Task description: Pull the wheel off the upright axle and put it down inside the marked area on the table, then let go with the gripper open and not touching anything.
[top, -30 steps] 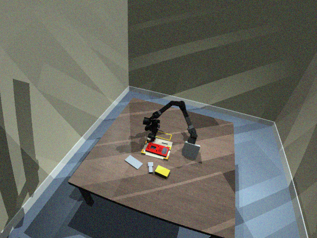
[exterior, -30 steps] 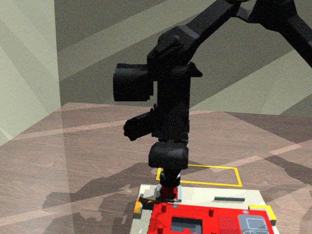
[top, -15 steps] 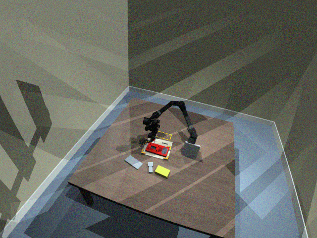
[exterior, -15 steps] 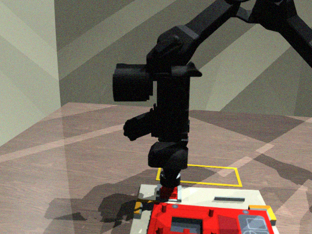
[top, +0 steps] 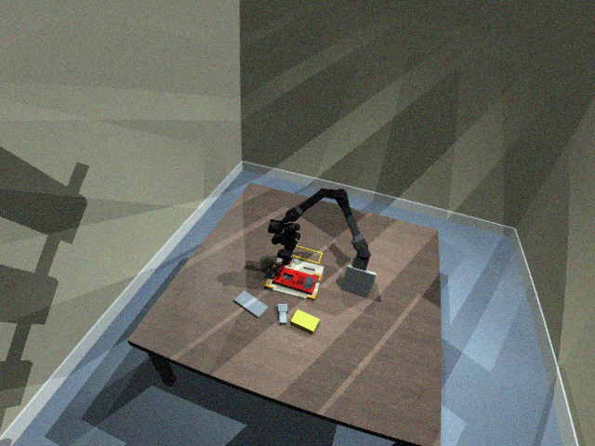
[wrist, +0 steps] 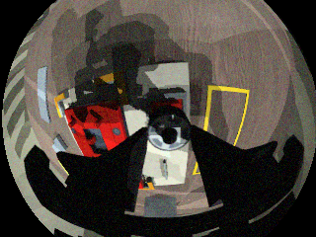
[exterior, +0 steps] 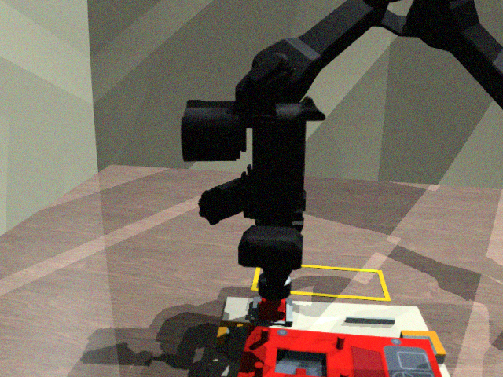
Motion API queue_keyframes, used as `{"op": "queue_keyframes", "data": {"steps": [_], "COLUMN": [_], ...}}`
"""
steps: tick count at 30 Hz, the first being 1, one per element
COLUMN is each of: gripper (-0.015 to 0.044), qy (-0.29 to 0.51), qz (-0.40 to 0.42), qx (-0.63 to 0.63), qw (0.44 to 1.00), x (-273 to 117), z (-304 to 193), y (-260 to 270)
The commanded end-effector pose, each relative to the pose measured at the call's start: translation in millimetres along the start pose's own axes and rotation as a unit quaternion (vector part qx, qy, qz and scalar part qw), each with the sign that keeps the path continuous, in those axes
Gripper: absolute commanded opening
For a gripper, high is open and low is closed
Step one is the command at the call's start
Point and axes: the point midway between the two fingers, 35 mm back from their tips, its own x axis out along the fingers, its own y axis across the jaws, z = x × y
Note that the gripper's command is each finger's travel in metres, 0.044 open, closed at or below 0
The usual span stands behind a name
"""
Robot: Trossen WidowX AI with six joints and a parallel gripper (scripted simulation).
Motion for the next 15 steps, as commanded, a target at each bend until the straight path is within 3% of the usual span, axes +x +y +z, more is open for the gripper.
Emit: {"op": "queue_keyframes", "data": {"steps": [1, 15], "gripper": [0.0, 0.0], "qy": [-0.008, -0.009], "qz": [0.0, 0.0], "qx": [-0.009, -0.009], "qw": [1.0, 1.0], "x": [-14.7, -19.3], "z": [-0.5, -0.6], "y": [2.5, 2.5]}}
